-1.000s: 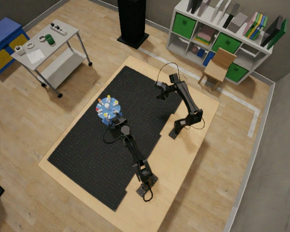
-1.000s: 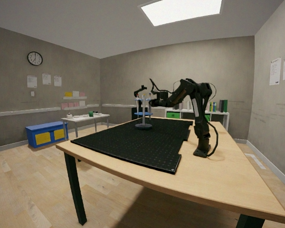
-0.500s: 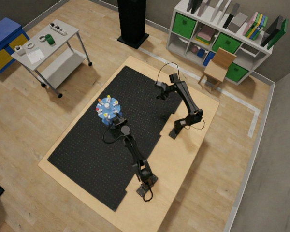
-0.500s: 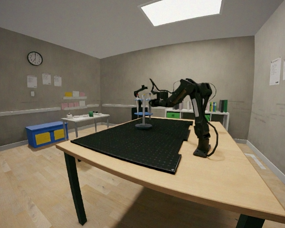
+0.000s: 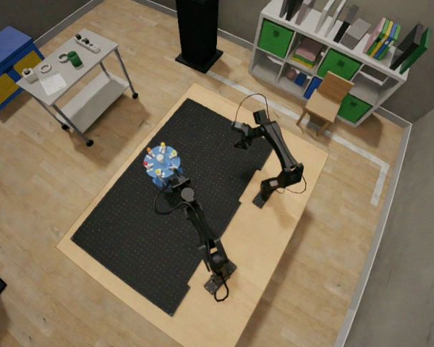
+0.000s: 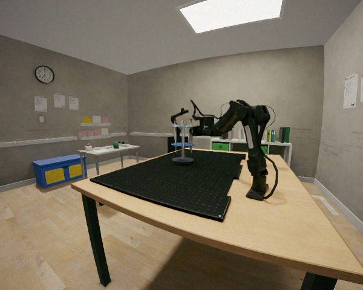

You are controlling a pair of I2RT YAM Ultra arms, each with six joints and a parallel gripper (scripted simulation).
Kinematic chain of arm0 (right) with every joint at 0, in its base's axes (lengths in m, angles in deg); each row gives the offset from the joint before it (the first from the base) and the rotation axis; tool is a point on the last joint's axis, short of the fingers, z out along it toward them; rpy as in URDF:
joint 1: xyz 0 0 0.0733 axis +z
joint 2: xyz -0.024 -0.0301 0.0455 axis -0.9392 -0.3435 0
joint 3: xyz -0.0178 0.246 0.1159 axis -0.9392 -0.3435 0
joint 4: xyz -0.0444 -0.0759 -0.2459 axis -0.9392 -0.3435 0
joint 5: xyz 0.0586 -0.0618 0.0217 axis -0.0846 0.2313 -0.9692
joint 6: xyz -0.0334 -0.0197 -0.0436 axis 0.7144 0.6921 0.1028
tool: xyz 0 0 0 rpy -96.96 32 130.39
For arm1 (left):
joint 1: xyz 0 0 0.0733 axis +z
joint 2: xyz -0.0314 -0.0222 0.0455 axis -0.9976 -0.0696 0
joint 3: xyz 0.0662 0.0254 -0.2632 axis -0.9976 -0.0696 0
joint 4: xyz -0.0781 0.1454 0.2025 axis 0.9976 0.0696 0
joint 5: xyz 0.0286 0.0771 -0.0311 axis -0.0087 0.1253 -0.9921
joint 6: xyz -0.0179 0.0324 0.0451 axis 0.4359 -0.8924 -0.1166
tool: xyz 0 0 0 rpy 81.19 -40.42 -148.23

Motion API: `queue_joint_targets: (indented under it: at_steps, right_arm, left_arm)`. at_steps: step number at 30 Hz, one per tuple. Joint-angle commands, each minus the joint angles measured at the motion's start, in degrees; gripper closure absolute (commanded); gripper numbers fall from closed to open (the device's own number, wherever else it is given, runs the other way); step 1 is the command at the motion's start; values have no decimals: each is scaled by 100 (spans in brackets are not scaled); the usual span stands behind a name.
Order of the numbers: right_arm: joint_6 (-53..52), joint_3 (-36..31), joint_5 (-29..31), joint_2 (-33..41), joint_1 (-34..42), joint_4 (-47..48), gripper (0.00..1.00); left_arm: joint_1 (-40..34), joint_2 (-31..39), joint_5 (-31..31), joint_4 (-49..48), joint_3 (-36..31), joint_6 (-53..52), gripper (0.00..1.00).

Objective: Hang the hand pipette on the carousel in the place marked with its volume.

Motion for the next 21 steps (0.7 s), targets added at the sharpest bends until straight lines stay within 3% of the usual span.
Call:
queue_joint_targets:
  at_steps: [1,21]
  right_arm:
    - [31,85,-115,24,-52,73,0]
    - [31,85,-115,24,-52,73,0]
  left_arm:
    - [11,204,40,49,197,-40,88]
    - [11,150,39,-40,197,-40,88]
